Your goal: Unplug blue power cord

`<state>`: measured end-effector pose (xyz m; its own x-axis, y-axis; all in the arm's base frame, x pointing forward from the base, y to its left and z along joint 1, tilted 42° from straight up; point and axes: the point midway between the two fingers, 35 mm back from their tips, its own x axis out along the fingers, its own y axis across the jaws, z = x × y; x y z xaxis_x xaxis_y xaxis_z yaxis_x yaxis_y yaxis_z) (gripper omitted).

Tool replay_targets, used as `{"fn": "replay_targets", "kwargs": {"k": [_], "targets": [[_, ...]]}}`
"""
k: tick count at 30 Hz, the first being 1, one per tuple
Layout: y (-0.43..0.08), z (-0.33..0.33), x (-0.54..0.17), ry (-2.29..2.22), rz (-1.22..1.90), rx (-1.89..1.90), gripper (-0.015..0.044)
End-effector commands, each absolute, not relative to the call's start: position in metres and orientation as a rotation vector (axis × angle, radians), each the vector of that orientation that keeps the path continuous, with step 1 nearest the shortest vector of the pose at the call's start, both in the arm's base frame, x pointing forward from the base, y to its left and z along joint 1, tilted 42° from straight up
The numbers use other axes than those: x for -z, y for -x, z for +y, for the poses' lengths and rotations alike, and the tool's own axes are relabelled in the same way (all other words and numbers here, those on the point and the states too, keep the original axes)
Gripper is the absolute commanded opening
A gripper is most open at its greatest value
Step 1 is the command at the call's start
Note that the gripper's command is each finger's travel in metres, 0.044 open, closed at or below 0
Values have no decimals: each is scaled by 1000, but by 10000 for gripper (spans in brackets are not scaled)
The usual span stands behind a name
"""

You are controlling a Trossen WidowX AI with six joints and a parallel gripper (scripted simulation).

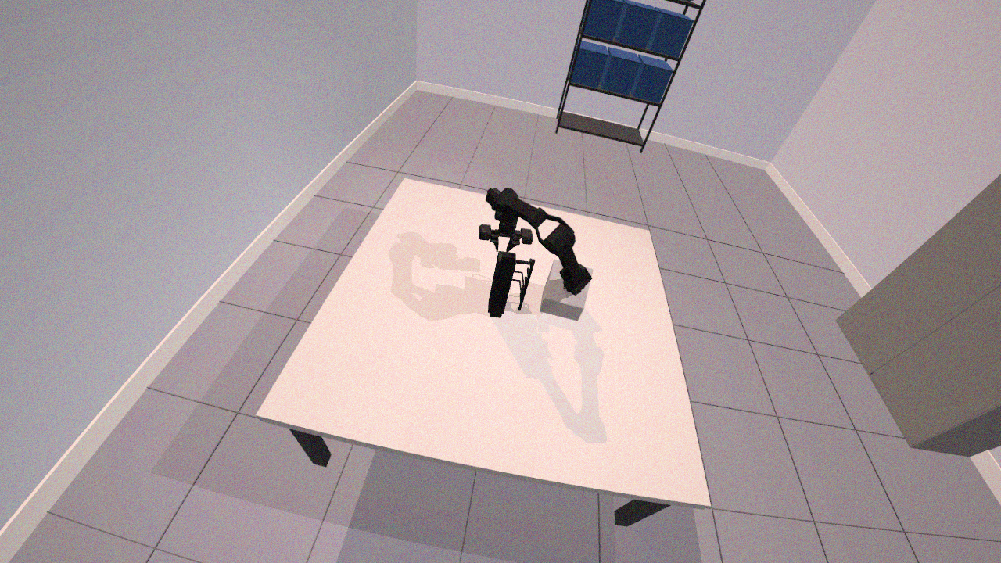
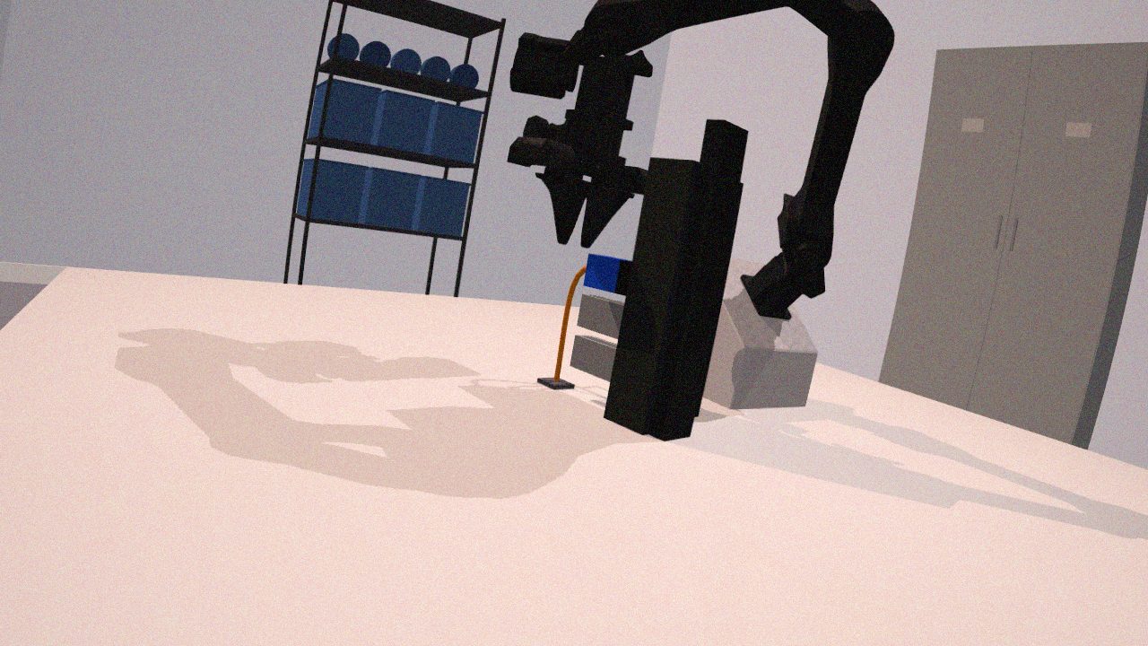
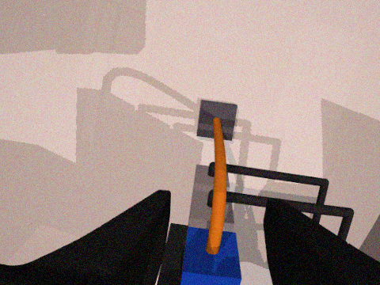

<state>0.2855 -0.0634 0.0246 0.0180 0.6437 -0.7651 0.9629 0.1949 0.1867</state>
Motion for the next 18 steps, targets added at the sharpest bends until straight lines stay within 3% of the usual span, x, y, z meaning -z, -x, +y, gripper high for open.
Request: {"fn": "replay_targets", "kwargs": {"k": [1, 18], "targets": [[-281, -57, -25, -1573, 1736, 567, 160], [-279, -47, -34, -1574, 1736, 567, 160]]}}
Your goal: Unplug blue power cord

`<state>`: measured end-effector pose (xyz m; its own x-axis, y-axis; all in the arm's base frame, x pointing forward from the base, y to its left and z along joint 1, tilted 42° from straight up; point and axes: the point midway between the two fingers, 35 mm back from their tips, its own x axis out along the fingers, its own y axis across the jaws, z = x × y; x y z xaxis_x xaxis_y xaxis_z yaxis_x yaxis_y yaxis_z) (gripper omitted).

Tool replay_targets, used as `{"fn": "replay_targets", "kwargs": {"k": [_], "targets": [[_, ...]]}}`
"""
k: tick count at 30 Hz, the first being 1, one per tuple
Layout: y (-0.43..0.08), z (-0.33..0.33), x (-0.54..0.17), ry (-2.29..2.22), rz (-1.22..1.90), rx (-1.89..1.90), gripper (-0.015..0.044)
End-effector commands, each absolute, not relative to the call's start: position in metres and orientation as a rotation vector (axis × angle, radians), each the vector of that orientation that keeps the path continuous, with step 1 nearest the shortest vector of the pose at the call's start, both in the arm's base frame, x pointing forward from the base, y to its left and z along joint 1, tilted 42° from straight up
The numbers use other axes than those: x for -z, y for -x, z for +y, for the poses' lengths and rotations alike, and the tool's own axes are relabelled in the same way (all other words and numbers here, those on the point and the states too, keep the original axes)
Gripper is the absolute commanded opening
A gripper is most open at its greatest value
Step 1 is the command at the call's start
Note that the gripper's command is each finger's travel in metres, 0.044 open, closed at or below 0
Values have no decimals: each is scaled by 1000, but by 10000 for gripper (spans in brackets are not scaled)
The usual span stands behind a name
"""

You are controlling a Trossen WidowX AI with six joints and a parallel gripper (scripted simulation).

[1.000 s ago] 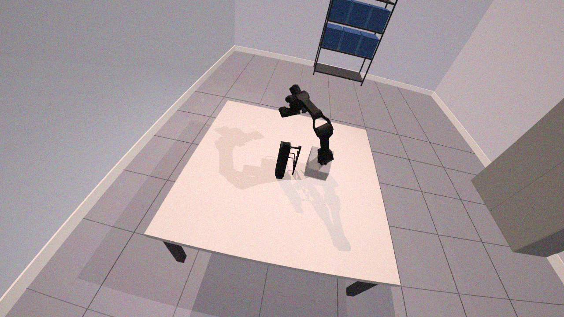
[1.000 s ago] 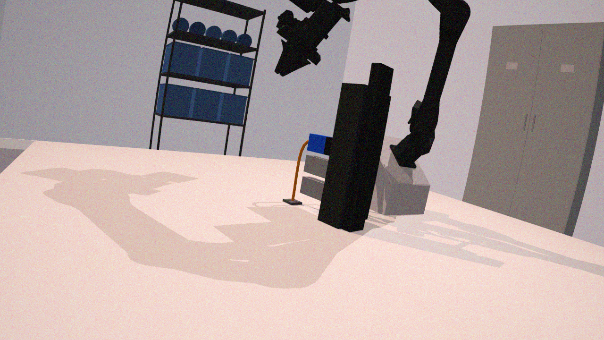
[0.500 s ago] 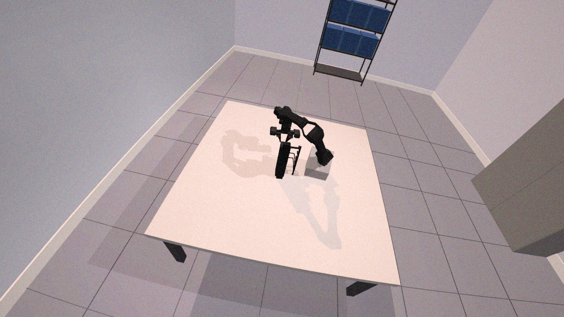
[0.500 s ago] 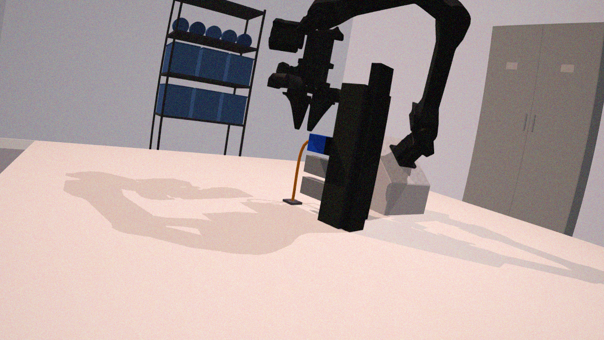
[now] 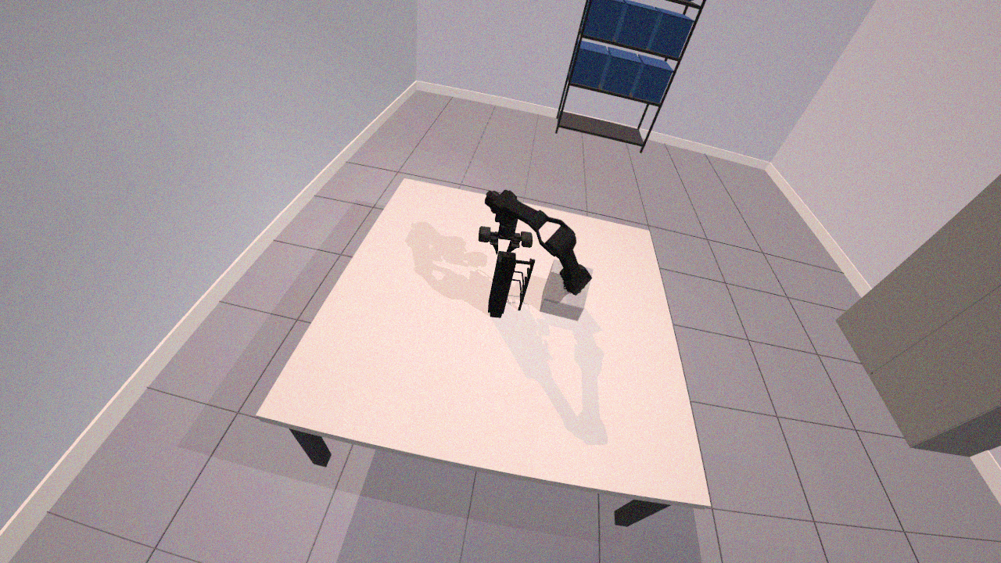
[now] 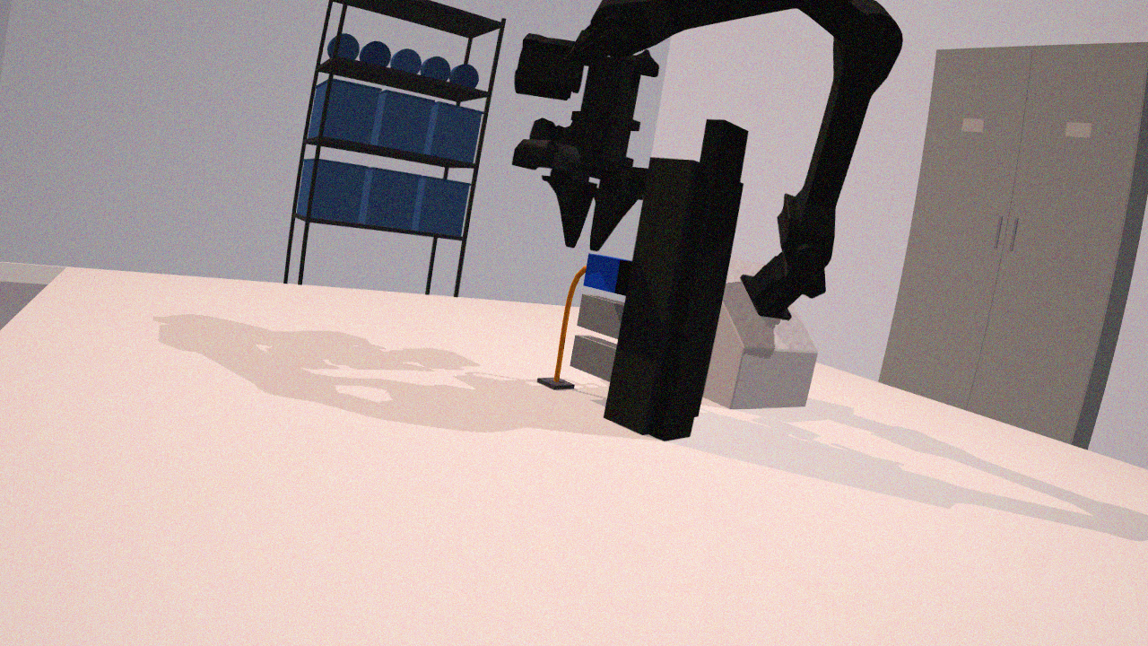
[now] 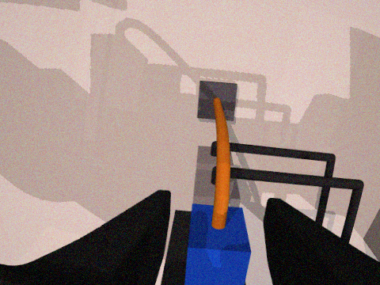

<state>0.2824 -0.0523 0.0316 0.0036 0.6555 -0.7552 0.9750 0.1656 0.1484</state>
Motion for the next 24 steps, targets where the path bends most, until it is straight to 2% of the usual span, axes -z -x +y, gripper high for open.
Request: {"fn": "replay_targets", "kwargs": {"k": [1, 24], "targets": [[-279, -46, -35, -1574, 1736, 567, 160], [-273, -26, -50, -1575, 1737, 566, 160]]}}
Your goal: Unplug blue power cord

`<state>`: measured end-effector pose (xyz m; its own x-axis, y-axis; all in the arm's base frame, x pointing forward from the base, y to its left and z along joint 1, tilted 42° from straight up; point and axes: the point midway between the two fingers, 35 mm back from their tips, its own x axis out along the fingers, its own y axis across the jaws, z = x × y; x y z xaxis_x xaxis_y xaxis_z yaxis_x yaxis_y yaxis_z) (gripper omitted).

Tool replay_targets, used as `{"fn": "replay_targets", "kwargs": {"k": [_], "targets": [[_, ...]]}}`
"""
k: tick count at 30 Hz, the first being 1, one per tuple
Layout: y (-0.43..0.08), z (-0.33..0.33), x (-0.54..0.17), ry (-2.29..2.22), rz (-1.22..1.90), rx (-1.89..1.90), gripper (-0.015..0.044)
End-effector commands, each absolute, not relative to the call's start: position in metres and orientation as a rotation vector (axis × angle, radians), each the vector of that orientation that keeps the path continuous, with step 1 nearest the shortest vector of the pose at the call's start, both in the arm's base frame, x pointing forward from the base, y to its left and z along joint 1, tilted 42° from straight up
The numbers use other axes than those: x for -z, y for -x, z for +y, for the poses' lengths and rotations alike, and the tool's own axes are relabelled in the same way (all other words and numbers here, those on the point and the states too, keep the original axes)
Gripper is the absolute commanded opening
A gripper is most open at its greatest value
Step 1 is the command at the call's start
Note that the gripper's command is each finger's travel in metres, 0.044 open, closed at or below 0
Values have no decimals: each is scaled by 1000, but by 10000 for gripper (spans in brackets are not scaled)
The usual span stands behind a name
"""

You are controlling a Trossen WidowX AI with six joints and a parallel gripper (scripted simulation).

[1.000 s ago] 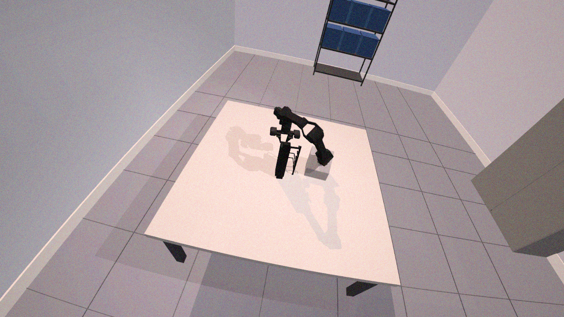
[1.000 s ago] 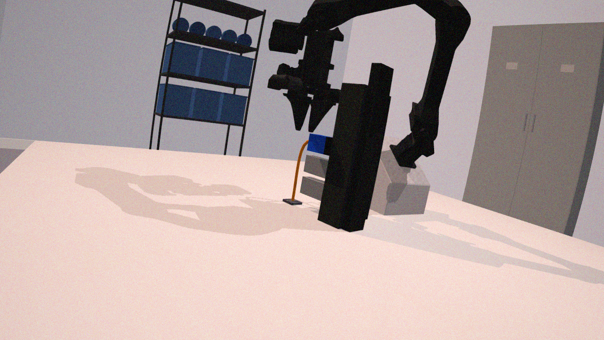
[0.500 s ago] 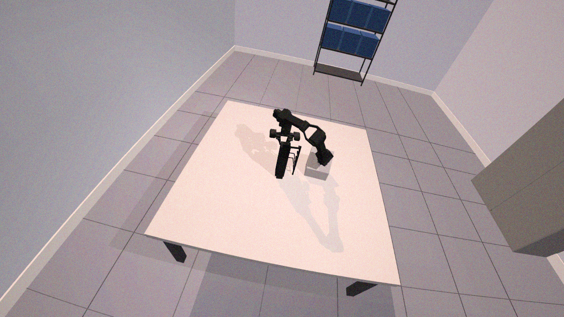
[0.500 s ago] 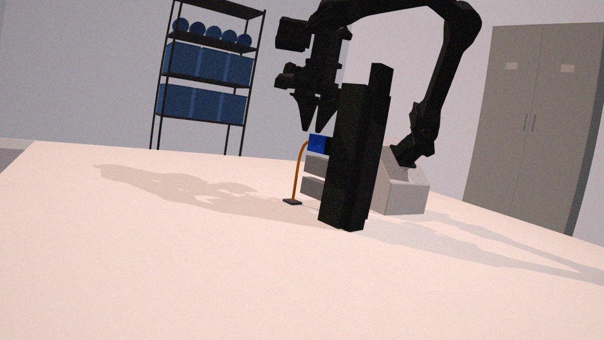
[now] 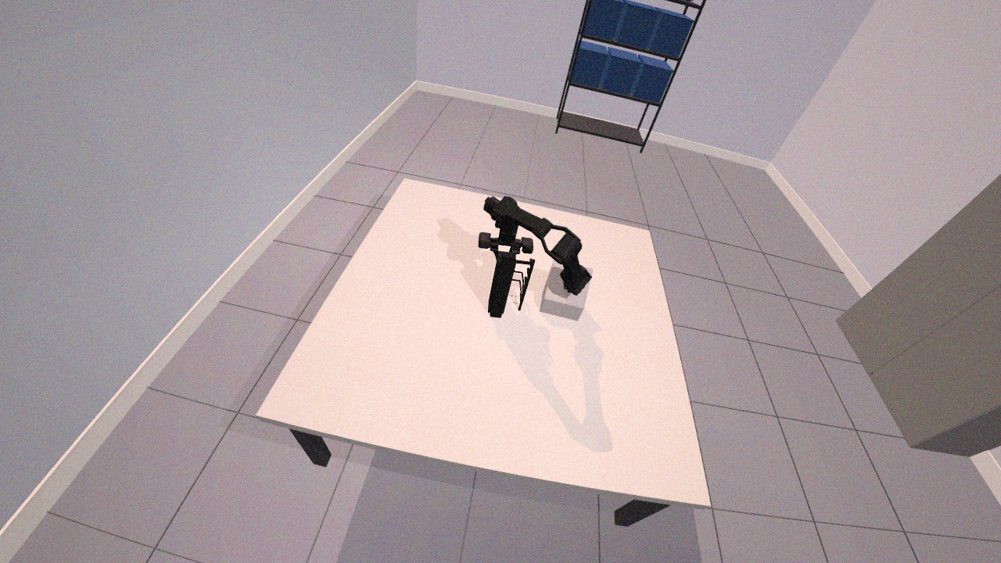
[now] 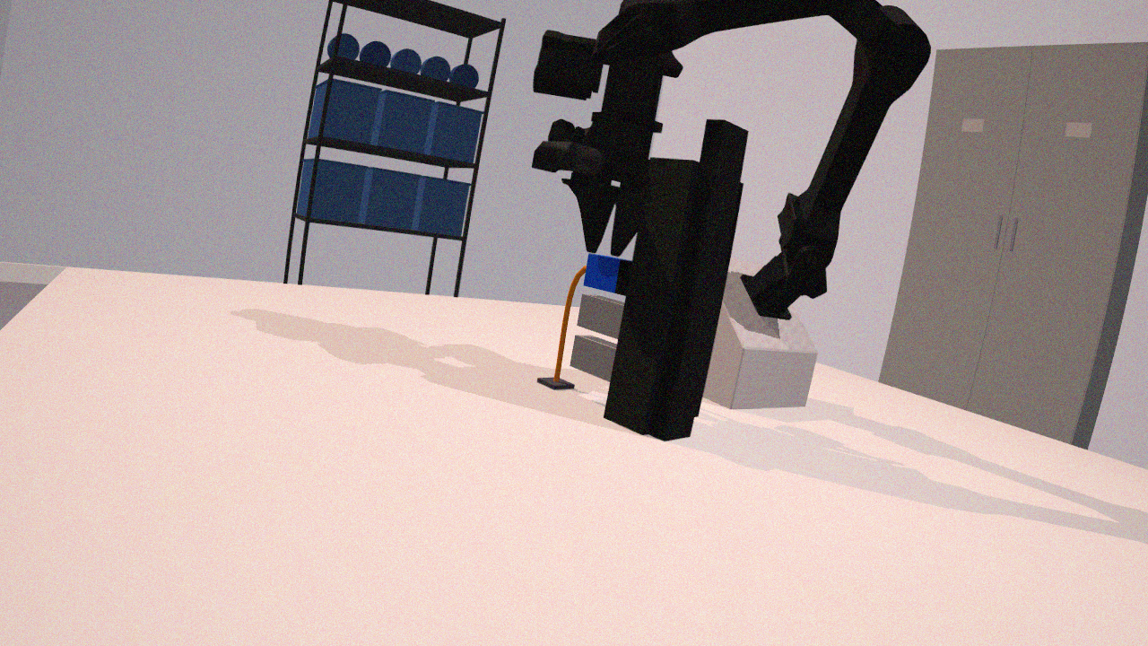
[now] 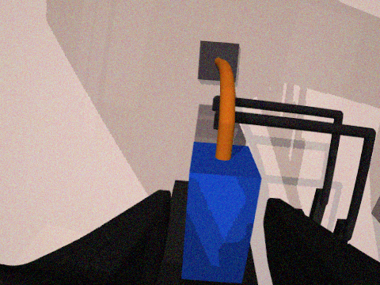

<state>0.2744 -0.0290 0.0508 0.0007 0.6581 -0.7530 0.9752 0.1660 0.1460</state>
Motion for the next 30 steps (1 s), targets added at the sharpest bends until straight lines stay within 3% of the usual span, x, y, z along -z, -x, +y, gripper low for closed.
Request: {"fn": "replay_targets", "kwargs": {"k": [1, 13, 16, 26, 30], "targets": [[-273, -26, -49, -1575, 1737, 566, 160], [-273, -19, -42, -1575, 1737, 565, 160], [-274, -21, -43, -1565, 1732, 563, 81], [-274, -21, -43, -1565, 1732, 564, 0], [-275, -24, -41, -1565, 1732, 564, 0]]}}
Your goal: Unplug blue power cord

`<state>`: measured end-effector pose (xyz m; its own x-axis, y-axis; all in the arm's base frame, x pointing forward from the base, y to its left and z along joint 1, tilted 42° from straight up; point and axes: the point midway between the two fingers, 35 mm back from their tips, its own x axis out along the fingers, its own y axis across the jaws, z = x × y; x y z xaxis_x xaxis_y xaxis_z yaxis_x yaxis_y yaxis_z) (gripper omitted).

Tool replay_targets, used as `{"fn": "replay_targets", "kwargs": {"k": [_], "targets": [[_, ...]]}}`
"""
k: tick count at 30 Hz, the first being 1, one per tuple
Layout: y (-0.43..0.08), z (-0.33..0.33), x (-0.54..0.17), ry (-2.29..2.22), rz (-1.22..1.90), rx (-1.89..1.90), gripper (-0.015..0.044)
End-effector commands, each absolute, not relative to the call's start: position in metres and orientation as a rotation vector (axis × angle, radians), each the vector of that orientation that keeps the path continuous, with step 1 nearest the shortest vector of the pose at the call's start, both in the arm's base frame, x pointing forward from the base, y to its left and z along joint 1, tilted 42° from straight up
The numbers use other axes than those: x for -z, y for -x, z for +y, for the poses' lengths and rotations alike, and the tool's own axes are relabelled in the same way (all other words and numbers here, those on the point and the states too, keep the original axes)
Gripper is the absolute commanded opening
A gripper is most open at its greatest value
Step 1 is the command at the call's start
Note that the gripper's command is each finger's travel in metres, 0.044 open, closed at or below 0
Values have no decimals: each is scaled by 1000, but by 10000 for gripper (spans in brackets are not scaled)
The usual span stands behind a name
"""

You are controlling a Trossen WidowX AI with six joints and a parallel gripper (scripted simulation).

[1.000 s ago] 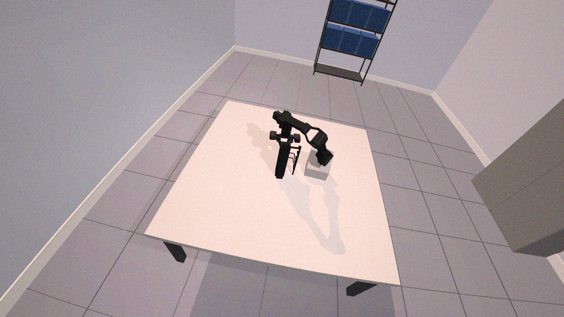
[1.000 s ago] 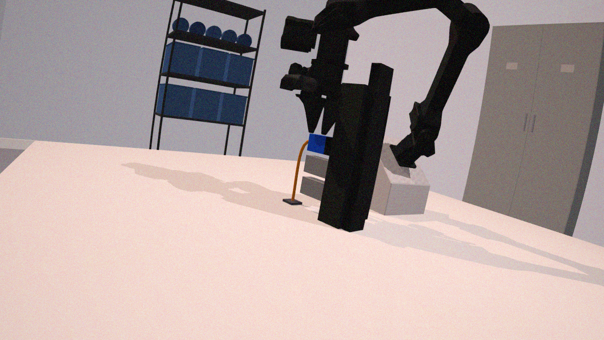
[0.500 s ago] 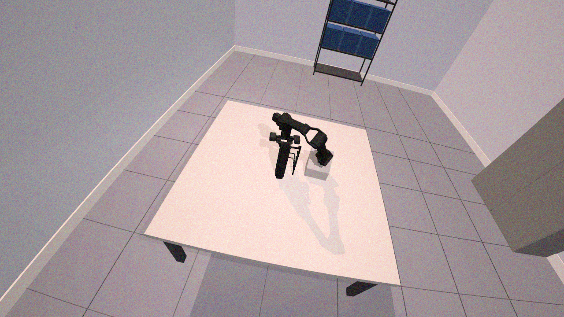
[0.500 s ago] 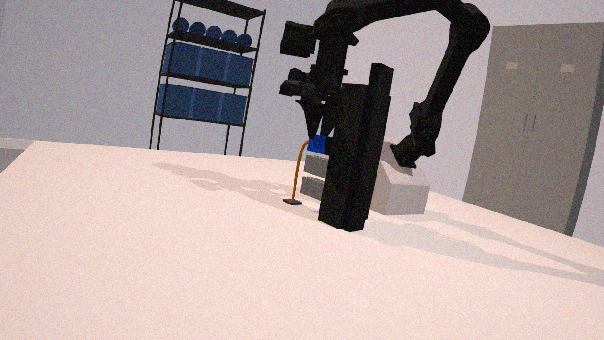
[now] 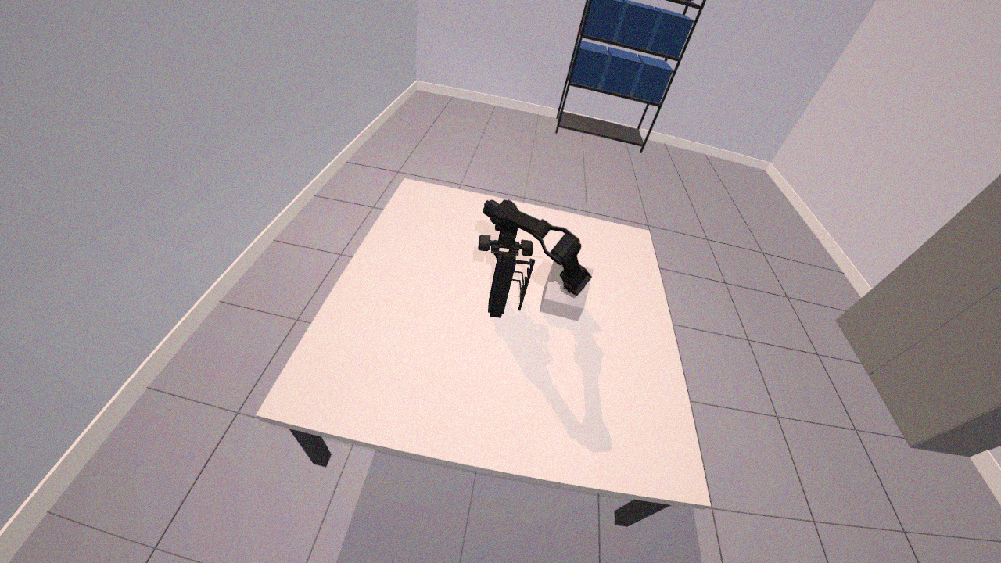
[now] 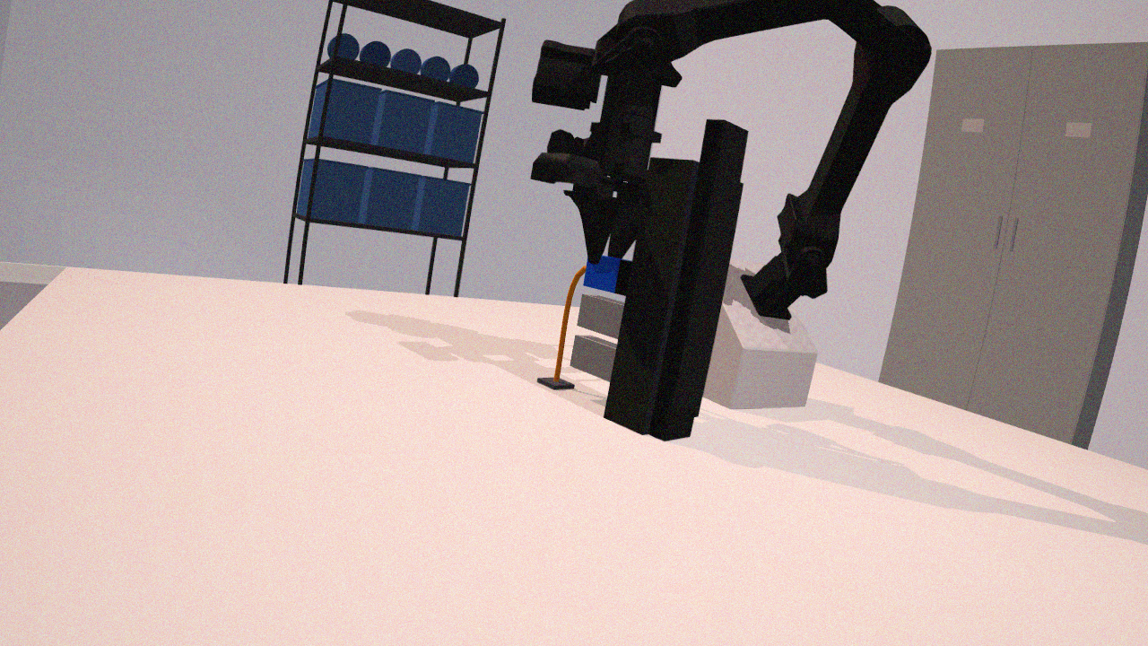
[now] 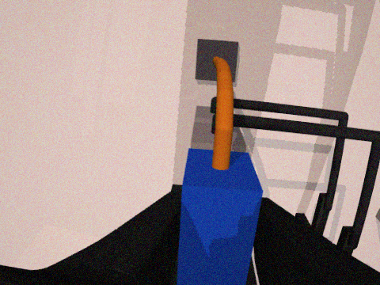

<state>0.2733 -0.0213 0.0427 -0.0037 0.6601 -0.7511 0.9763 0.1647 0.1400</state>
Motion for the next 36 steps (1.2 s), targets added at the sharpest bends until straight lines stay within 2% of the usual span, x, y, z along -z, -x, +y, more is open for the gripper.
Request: {"fn": "replay_targets", "kwargs": {"k": [1, 31, 36], "targets": [[-276, -25, -40, -1565, 1732, 564, 0], [-287, -64, -14, -1569, 1732, 568, 0], [-284, -55, -17, -1565, 1741, 566, 131]]}}
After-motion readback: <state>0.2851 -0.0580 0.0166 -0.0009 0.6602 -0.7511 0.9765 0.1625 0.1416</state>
